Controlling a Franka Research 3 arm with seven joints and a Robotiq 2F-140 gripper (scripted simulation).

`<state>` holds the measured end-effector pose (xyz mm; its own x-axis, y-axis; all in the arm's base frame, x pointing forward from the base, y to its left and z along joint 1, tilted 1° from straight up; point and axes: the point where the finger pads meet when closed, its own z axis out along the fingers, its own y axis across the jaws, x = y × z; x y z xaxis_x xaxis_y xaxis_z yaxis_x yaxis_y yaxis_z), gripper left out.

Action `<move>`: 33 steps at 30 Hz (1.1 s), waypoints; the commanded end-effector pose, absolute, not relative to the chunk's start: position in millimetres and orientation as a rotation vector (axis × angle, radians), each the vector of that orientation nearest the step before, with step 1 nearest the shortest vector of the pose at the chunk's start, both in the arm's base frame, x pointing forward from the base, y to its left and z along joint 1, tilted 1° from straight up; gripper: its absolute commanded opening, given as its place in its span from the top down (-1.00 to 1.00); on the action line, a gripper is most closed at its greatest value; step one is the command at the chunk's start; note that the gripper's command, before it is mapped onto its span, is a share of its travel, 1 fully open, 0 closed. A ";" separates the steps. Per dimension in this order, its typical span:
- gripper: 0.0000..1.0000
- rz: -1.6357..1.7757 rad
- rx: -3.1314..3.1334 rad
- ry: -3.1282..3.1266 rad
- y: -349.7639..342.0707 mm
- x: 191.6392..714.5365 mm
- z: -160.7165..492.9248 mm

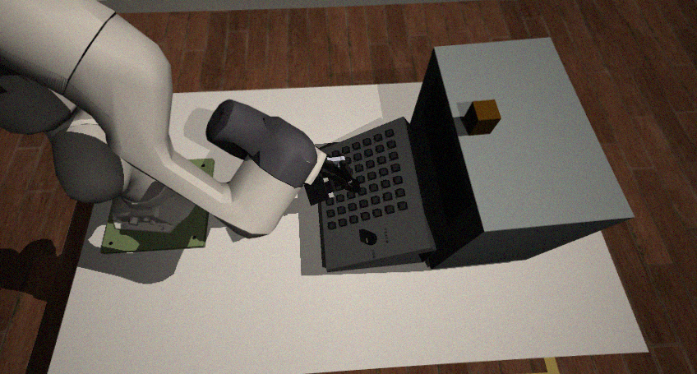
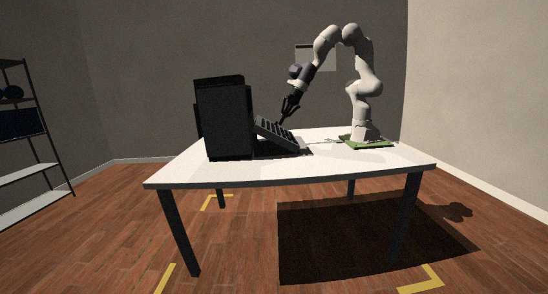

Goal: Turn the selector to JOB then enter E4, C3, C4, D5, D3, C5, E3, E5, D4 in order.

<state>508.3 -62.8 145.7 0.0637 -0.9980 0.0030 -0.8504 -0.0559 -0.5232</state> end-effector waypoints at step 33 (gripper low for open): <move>0.80 -0.529 -1.916 1.919 -65.8 516.7 133.0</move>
<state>516.0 -64.4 133.4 0.0071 -1.0000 -0.0018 -0.8590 -0.0052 -0.5120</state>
